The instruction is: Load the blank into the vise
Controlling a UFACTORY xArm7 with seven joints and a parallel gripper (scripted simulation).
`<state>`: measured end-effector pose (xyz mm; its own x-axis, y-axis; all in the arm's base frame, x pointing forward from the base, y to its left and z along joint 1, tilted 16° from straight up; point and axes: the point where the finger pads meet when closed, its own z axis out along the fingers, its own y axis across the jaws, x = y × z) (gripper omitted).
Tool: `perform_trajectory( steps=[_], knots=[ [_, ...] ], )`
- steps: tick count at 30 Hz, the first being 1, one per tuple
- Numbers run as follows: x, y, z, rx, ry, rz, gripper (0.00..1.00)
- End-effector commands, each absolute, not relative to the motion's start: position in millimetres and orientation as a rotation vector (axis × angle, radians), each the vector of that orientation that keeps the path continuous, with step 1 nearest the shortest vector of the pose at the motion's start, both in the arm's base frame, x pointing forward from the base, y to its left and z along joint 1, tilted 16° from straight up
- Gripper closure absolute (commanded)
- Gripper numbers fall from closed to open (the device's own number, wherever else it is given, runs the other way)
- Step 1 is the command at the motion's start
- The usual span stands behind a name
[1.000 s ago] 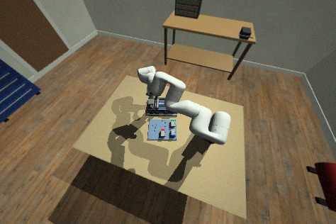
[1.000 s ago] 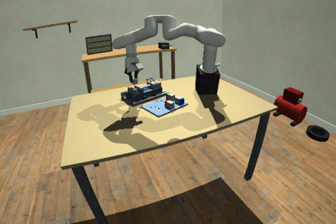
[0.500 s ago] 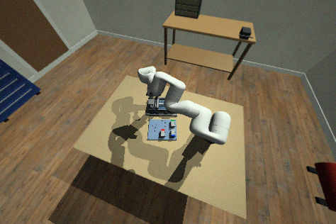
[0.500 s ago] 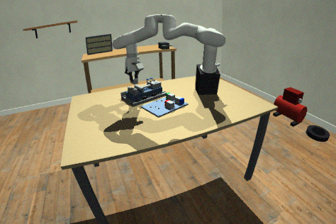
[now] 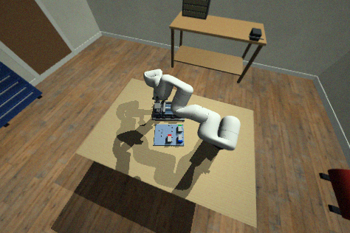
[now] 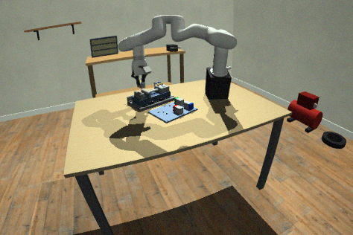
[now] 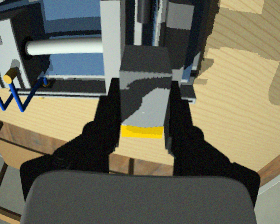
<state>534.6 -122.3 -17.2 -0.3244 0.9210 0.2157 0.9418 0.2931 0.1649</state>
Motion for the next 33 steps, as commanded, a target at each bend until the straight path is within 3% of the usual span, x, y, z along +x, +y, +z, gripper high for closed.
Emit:
perform_trajectory(
  steps=[1, 33],
  knots=[
    [535, -123, -15, -1.779, -2.464, -0.403, 1.0],
    [537, -115, -44, -1.779, -2.464, -0.403, 1.0]
  ],
)
